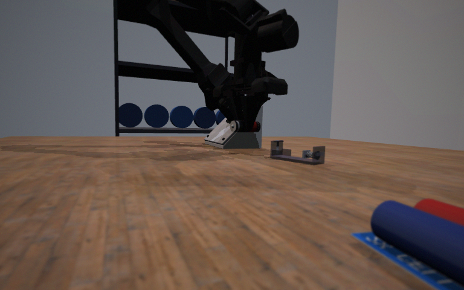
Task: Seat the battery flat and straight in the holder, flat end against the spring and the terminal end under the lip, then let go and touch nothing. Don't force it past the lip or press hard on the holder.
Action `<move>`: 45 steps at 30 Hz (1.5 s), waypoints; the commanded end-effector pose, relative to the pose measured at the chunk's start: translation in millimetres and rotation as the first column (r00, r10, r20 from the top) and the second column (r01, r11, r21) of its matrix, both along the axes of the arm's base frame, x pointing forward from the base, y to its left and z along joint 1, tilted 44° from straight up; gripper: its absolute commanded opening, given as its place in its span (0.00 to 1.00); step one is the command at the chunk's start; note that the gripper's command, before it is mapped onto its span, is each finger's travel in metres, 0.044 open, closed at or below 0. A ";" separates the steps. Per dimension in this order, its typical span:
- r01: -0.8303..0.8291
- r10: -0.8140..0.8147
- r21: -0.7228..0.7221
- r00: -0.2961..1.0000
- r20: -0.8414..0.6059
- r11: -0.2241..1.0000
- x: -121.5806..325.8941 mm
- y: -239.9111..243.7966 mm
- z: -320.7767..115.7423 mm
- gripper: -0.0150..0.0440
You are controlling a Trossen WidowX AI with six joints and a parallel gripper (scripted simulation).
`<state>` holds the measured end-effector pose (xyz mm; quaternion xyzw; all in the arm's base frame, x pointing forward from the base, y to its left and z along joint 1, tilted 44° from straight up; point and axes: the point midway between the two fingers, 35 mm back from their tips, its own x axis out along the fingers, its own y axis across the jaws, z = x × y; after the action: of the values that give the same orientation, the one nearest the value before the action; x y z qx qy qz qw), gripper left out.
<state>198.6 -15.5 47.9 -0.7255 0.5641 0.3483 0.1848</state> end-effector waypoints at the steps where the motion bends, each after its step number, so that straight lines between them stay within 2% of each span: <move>1: 0.099 -0.101 0.026 0.990 0.098 0.995 10.5 8.7 2.3 0.39; 7: 0.282 -0.299 0.098 0.914 0.275 0.954 29.3 21.9 2.0 0.39; 13: 0.438 -0.481 0.201 0.767 0.424 0.876 47.8 35.5 -0.1 0.39; 22: 0.591 -0.692 0.395 0.442 0.571 0.703 74.3 56.7 -7.0 0.39; 30: 0.629 -0.786 0.567 0.119 0.606 0.532 94.4 74.6 -16.2 0.39; 38: 0.630 -0.785 0.566 0.114 0.610 0.531 93.9 74.4 -16.6 0.39; 45: 0.703 -0.765 0.498 0.102 0.636 0.508 94.0 62.0 -27.9 0.39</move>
<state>292.4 52.1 25.7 -0.4160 0.6670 -0.1298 0.6043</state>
